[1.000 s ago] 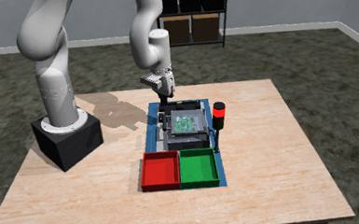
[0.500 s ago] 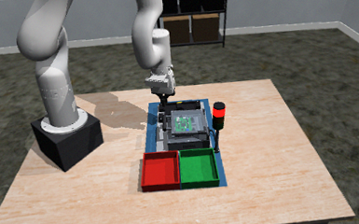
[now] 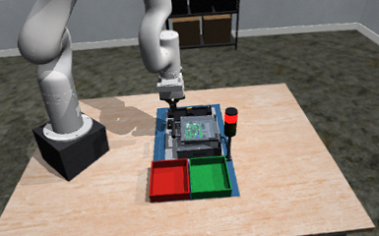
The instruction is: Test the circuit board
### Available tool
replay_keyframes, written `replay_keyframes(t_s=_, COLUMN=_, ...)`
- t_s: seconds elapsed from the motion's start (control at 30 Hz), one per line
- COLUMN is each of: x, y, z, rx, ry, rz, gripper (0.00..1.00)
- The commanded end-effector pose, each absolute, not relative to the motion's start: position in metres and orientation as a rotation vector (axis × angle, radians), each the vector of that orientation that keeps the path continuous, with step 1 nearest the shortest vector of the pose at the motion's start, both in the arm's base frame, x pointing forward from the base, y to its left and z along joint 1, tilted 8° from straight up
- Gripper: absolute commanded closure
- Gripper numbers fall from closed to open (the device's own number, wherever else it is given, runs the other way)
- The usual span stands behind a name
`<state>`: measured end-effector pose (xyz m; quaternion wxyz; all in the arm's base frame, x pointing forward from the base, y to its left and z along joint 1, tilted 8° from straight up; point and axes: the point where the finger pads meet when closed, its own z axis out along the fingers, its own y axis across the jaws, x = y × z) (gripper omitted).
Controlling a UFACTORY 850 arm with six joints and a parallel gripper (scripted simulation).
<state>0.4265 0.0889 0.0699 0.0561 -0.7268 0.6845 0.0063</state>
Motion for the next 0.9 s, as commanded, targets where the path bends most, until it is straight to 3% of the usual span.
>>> replay_keyframes(t_s=0.0, x=0.4271, y=0.089, z=0.0702, rx=-2.203, ry=2.033, rz=0.027, gripper=1.0)
replay_keyframes(t_s=0.27, x=0.4271, y=0.089, z=0.0702, rx=-2.203, ry=2.032, rz=0.027, gripper=1.0)
replay_keyframes(t_s=0.3, x=0.4271, y=0.089, z=0.0702, rx=-2.203, ry=2.032, rz=0.027, gripper=0.72)
replay_keyframes(t_s=0.87, x=0.4271, y=0.089, z=0.0702, rx=-2.203, ry=2.032, rz=0.027, gripper=0.72)
